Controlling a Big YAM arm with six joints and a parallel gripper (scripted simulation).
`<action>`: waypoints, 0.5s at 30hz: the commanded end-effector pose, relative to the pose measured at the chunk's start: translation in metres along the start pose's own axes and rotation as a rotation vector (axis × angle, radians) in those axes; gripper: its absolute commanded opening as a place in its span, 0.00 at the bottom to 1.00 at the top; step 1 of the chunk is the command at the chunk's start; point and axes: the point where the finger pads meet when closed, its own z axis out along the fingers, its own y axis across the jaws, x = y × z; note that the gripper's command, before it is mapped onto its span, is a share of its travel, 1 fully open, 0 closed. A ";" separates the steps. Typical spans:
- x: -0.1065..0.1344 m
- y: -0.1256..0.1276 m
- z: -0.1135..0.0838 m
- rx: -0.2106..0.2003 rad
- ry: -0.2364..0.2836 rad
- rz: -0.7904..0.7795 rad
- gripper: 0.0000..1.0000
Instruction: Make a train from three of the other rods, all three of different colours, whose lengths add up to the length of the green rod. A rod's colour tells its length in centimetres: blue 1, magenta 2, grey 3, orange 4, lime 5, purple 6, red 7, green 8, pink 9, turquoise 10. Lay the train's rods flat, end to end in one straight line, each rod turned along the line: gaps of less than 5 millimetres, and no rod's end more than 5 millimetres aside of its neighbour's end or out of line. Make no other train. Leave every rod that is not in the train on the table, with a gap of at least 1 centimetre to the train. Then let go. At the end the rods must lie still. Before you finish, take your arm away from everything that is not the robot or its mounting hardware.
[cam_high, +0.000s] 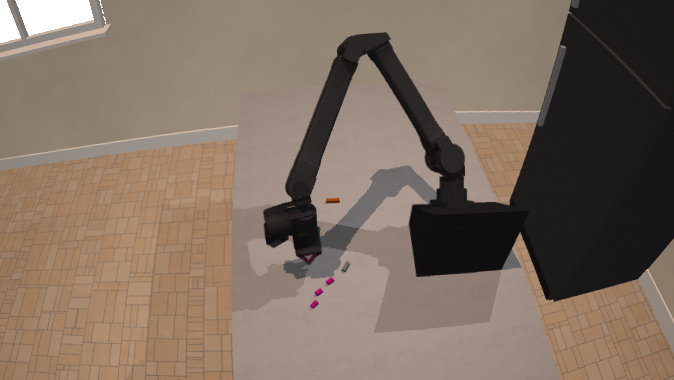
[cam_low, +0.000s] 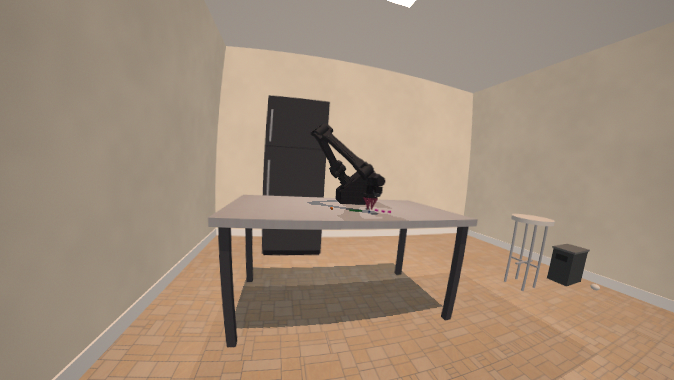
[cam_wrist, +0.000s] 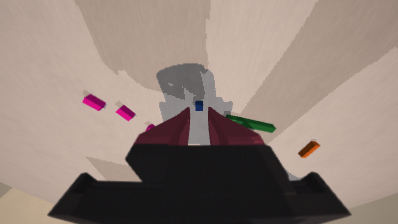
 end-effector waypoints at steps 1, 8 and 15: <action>-0.005 -0.002 0.000 0.001 -0.008 0.000 0.23; -0.001 -0.003 -0.001 0.001 -0.009 -0.001 0.23; -0.003 -0.006 -0.007 -0.001 -0.027 0.012 0.23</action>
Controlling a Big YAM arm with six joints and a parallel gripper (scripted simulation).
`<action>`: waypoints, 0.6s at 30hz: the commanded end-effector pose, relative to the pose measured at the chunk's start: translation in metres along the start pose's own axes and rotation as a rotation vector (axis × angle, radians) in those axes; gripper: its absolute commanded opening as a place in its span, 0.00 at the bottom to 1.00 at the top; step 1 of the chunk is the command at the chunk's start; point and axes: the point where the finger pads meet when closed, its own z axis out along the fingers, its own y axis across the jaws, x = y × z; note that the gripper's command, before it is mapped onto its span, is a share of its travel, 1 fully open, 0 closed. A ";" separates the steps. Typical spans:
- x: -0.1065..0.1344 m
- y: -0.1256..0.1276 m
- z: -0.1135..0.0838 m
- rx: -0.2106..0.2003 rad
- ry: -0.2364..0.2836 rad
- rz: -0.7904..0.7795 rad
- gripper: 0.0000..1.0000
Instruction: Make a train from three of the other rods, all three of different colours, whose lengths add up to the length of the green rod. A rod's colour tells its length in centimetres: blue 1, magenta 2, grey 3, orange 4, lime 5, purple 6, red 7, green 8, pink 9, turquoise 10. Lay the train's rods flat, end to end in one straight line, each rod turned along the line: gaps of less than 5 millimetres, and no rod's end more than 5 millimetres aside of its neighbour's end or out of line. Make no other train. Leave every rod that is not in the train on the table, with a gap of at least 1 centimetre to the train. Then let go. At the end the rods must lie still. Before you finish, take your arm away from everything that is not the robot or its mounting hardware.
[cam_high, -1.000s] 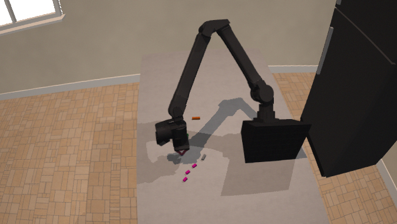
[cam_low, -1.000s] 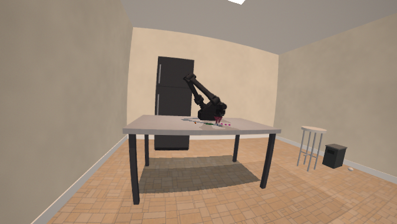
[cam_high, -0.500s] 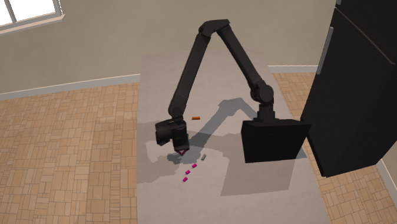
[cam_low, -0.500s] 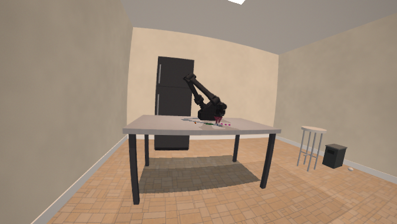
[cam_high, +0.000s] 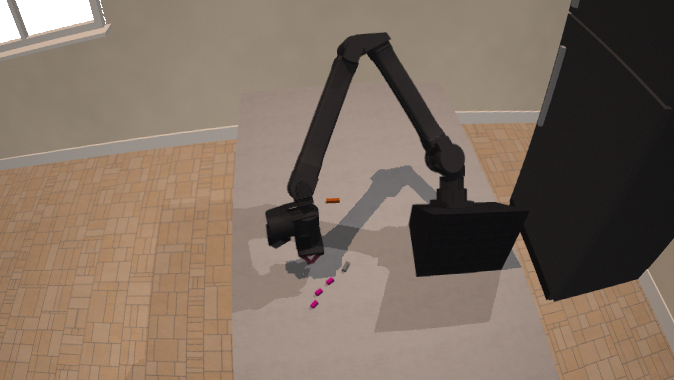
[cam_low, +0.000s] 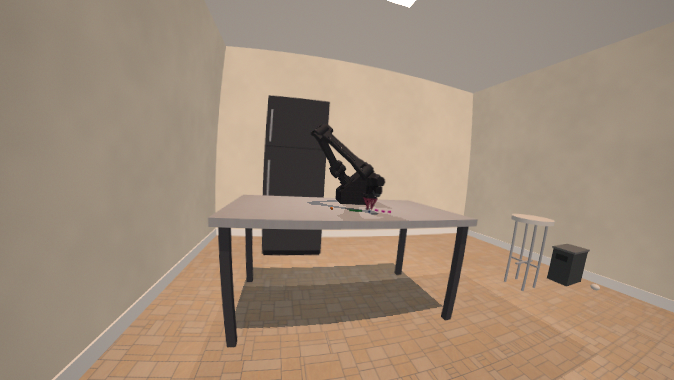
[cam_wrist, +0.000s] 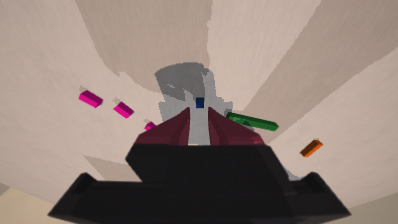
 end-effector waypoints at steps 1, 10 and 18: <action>-0.009 -0.007 -0.010 -0.002 -0.030 0.015 0.23; -0.015 -0.008 -0.012 -0.003 -0.039 0.023 0.23; -0.015 -0.008 -0.012 -0.003 -0.039 0.023 0.23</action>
